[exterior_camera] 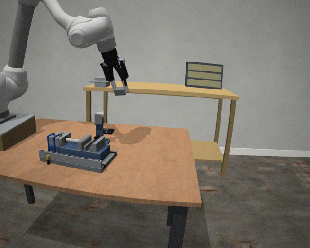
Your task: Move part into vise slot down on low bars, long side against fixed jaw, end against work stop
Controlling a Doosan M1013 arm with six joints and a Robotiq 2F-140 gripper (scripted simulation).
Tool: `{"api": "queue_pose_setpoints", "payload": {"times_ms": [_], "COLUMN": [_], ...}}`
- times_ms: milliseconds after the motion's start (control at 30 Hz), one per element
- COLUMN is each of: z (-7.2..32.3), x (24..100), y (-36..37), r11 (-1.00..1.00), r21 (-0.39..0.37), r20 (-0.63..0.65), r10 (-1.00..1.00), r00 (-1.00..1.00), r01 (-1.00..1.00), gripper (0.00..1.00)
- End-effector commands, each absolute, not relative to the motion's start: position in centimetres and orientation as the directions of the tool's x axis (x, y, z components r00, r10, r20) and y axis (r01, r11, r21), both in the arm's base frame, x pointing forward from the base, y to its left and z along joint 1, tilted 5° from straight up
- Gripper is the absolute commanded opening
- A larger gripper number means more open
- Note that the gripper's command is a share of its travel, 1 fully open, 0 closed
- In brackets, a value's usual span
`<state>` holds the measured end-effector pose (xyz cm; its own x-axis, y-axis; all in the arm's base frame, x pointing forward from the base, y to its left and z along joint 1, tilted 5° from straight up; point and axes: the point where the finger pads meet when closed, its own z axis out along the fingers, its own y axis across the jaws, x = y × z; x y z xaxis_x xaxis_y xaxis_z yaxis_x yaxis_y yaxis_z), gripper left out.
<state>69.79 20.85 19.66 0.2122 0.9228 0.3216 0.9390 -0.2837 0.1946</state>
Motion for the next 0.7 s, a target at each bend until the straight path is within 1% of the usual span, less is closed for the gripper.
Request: {"api": "queue_pose_setpoints", "payload": {"times_ms": [0, 133, 200, 333, 500, 667], "z": [20.7, 21.9, 21.9, 23.3, 25.3, 27.5], "x": [71.8, 73.9, 73.9, 76.1, 79.1, 82.1], "y": [21.5, 22.1, 22.1, 22.4, 22.2, 21.3], "r11": [-0.373, -0.477, -0.477, -0.583, -0.712, -0.825], "r21": [0.203, 0.196, 0.196, 0.175, 0.127, 0.054], "r20": [0.388, 0.466, 0.466, 0.545, 0.638, 0.719], "r10": [0.880, 0.814, 0.814, 0.728, 0.592, 0.422], "r00": [0.275, 0.347, 0.347, 0.415, 0.492, 0.552], "r01": [0.905, 0.857, 0.857, 0.793, 0.690, 0.562], "gripper": [0.00, 0.00, 0.00, 0.00, 0.00, 0.00]}}
